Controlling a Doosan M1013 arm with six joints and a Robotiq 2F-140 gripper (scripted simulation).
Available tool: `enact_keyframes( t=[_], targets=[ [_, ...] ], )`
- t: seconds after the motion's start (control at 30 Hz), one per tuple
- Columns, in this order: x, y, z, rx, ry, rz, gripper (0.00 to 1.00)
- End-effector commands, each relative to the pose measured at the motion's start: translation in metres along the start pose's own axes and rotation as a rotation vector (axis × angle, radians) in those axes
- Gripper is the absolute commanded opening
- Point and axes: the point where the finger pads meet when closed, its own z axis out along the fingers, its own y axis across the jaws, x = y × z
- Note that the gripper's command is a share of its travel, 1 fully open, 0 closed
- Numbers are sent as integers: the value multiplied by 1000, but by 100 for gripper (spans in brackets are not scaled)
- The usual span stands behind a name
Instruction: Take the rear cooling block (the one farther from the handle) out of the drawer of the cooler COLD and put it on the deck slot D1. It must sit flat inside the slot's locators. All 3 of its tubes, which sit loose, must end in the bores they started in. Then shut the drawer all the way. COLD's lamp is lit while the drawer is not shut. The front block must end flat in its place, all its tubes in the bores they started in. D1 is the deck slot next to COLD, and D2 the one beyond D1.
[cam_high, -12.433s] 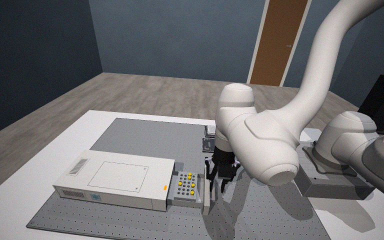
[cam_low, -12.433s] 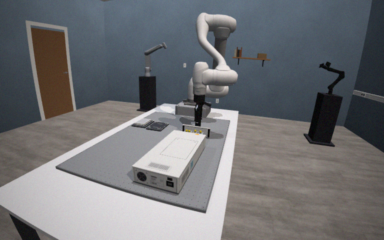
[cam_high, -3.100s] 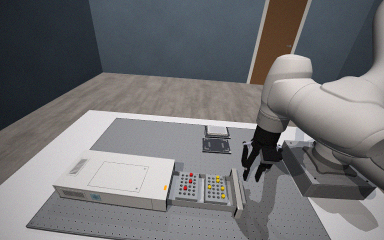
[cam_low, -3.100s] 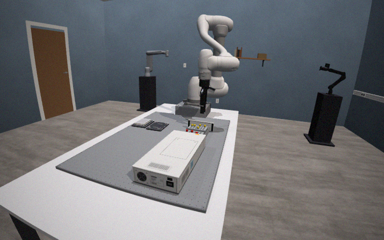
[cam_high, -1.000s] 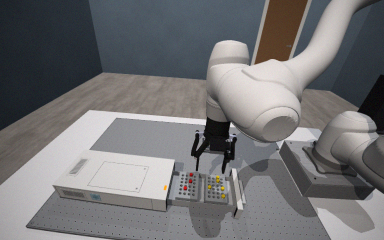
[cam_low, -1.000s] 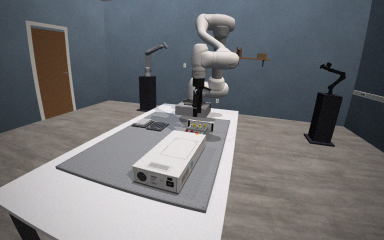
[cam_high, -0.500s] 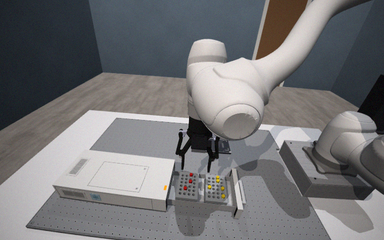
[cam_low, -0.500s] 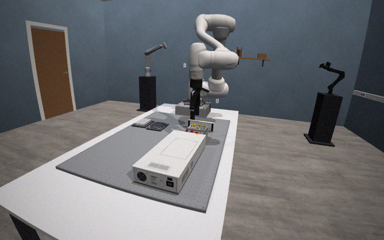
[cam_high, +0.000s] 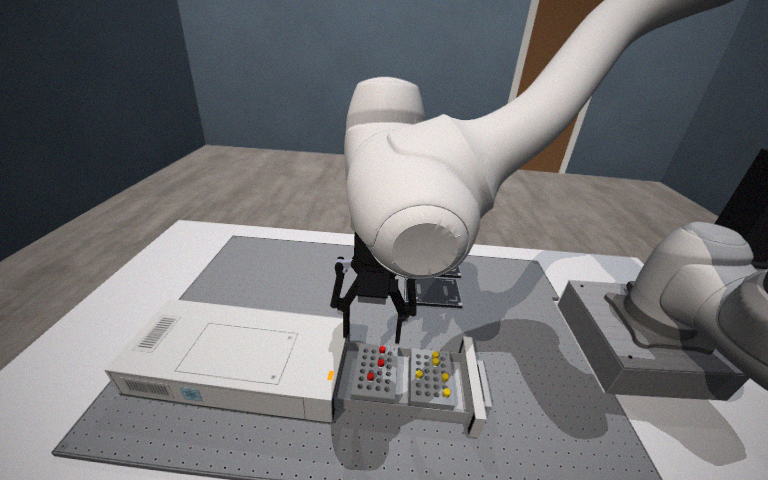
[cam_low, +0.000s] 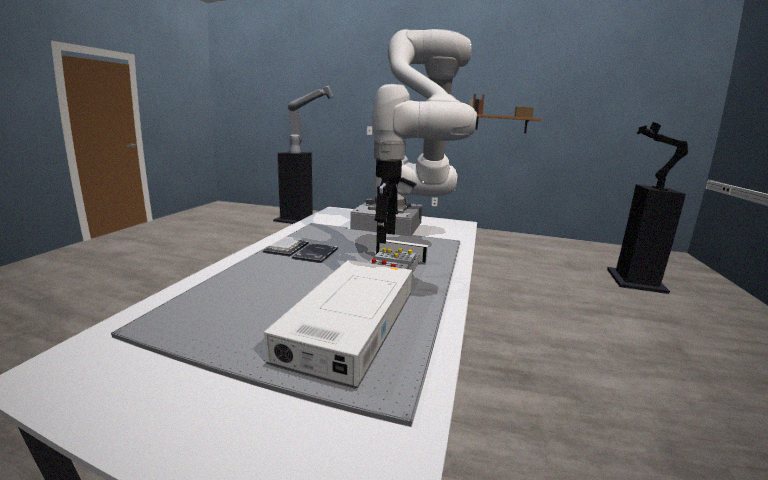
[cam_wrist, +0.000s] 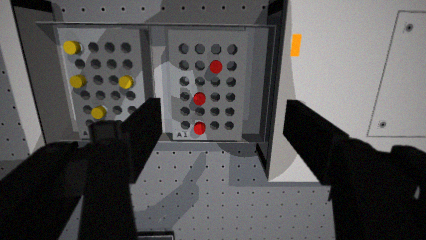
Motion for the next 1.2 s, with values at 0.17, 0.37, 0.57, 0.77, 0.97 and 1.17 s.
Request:
enact_keyframes(
  t=[0.17,0.37,0.57,0.77,0.97,1.17],
  targets=[
    [-2,-4,0,-2,-1,1,66],
    [-1,-7,0,-2,-1,1,66],
    [0,-7,-1,-2,-1,1,66],
    [1,-10,0,-2,-1,0,66],
    [1,-11,0,-2,-1,0,66],
    [1,-11,-1,-2,-1,0,66]
  ],
)
